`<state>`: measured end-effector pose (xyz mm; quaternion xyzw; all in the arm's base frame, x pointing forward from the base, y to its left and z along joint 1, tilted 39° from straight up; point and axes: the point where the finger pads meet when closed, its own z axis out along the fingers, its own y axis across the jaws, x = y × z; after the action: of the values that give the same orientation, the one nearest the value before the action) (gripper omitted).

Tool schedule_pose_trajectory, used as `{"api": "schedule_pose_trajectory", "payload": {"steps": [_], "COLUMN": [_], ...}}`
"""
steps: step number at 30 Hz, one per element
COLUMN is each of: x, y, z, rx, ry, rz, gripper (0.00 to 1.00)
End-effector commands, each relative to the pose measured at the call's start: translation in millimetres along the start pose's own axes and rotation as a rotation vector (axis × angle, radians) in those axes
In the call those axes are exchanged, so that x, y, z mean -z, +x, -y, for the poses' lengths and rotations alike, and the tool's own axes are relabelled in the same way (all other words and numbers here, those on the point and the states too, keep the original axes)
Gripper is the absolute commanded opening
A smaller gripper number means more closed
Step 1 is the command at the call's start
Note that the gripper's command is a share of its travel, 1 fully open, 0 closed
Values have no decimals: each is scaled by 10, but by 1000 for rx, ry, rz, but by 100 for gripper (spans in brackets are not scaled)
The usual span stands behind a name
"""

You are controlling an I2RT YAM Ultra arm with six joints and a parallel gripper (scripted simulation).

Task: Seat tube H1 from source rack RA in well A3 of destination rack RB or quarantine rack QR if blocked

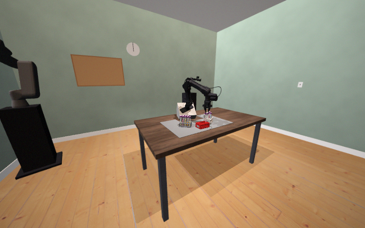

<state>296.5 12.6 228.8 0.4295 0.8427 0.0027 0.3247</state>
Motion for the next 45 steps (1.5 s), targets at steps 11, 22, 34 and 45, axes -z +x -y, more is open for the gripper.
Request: {"api": "schedule_pose_trajectory", "payload": {"steps": [11,22,34,45], "x": [18,-22,-55,-118], "y": [-45,-67,-102,-74], "z": [134,82,48,57], "rx": [5,-2,-8,-4], "ry": [4,-18,-27,-20], "rz": [19,28,34,30], "gripper": [0,0,0,0]}}
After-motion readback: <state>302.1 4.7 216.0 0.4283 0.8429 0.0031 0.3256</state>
